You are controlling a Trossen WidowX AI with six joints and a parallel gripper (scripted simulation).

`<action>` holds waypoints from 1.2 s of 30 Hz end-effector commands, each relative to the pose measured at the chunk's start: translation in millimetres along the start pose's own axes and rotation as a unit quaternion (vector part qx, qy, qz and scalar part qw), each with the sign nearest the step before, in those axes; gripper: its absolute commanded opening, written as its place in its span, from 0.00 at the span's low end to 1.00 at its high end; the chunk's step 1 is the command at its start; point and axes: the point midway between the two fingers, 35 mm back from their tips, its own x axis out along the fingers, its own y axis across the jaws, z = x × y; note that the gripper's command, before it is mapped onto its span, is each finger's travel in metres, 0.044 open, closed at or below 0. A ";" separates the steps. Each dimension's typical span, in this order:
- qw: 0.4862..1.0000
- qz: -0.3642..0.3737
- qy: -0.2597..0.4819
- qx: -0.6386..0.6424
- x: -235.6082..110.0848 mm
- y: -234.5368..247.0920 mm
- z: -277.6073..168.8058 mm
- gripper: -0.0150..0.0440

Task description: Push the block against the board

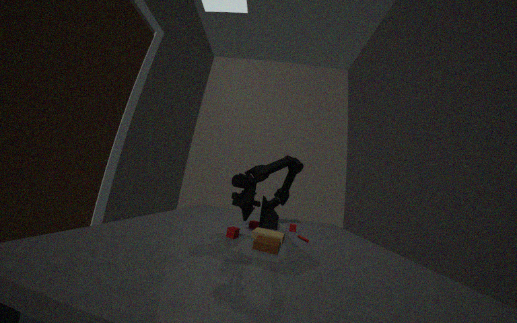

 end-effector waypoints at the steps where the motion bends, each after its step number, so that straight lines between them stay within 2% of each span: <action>1: 1.000 -0.010 0.003 -0.003 4.6 -2.9 -21.4 0.25; 5: 1.000 -0.009 0.003 -0.013 10.6 -2.4 -21.4 0.25; 11: 0.996 -0.009 0.004 -0.092 58.0 -2.9 -21.9 0.25; 36: 0.995 -0.009 0.003 -0.094 58.7 -6.4 -53.2 0.25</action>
